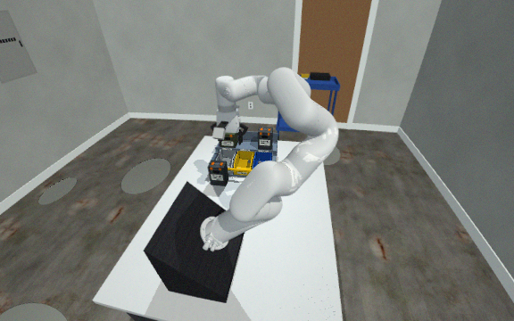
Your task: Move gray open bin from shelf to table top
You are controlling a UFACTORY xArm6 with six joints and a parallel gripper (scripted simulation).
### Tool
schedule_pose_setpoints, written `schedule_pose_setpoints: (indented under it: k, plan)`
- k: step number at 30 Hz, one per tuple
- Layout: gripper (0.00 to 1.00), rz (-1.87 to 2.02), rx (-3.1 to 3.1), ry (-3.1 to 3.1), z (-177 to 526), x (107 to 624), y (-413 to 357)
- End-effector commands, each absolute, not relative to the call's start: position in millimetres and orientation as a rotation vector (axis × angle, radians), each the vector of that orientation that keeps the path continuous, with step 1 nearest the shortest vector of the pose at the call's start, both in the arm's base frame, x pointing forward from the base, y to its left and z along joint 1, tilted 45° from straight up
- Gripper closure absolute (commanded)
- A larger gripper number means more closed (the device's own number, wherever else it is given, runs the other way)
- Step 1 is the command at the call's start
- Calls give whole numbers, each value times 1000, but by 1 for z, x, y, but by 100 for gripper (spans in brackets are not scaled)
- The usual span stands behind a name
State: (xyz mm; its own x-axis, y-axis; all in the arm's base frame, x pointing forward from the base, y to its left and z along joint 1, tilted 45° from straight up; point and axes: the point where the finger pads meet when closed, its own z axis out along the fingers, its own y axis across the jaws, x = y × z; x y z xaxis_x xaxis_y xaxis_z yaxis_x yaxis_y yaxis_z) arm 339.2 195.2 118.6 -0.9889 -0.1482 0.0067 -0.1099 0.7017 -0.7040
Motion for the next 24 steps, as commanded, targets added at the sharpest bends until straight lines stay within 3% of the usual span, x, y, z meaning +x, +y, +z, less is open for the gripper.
schedule_pose_setpoints:
  k: [1,24]
  plan:
    - [0,-1170,-216,2850,121,340,197]
    - [0,-1170,-216,2850,124,340,197]
